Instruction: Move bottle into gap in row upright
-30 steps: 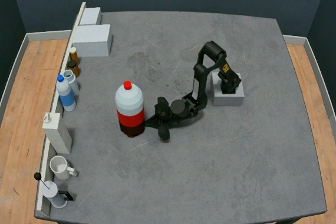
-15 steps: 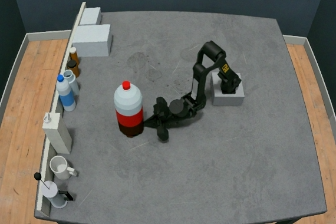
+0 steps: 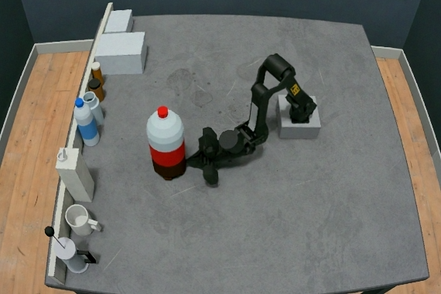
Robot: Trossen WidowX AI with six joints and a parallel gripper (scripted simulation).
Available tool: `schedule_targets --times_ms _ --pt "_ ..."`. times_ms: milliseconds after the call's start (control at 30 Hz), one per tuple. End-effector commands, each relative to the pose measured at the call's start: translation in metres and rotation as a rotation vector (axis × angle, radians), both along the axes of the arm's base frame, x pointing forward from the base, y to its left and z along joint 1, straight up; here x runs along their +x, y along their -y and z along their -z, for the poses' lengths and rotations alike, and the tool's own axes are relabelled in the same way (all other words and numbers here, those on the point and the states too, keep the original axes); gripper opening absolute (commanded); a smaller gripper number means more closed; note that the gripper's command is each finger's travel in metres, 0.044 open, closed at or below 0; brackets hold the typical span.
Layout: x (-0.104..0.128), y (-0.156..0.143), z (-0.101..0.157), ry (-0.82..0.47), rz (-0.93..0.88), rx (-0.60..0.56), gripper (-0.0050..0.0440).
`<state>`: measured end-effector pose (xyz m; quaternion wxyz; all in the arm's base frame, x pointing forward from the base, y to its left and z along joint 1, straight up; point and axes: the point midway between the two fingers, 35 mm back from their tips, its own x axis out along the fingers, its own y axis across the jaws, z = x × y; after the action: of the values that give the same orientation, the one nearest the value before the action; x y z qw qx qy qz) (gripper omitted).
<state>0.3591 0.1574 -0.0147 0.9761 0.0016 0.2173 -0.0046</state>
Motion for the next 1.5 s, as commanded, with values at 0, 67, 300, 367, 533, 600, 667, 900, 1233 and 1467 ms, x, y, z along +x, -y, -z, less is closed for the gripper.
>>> schedule_targets --times_ms 0,67,300,367,533,600,667,900,1233,1467 --pt "0.0064 0.0002 -0.0024 0.009 0.005 0.001 -0.005" --pt "0.0068 0.0001 -0.0023 0.009 0.004 0.002 -0.005" --pt "0.0085 0.0002 -0.0024 0.009 0.004 0.002 -0.005" --pt "0.0089 0.0002 -0.0024 0.009 0.004 0.002 -0.005" --pt "0.0097 0.0003 -0.0025 0.009 0.005 0.002 -0.005" --pt "0.0101 0.0003 -0.0024 0.009 0.005 0.002 -0.005" --pt "0.0106 0.0002 -0.0024 0.009 0.004 0.002 -0.005" --pt "0.0122 0.0003 -0.0025 0.009 0.004 0.002 -0.005" --pt "0.0141 0.0004 -0.0025 0.009 0.004 0.002 -0.005" --pt "0.0158 0.0004 -0.0026 0.009 0.004 0.002 -0.005"
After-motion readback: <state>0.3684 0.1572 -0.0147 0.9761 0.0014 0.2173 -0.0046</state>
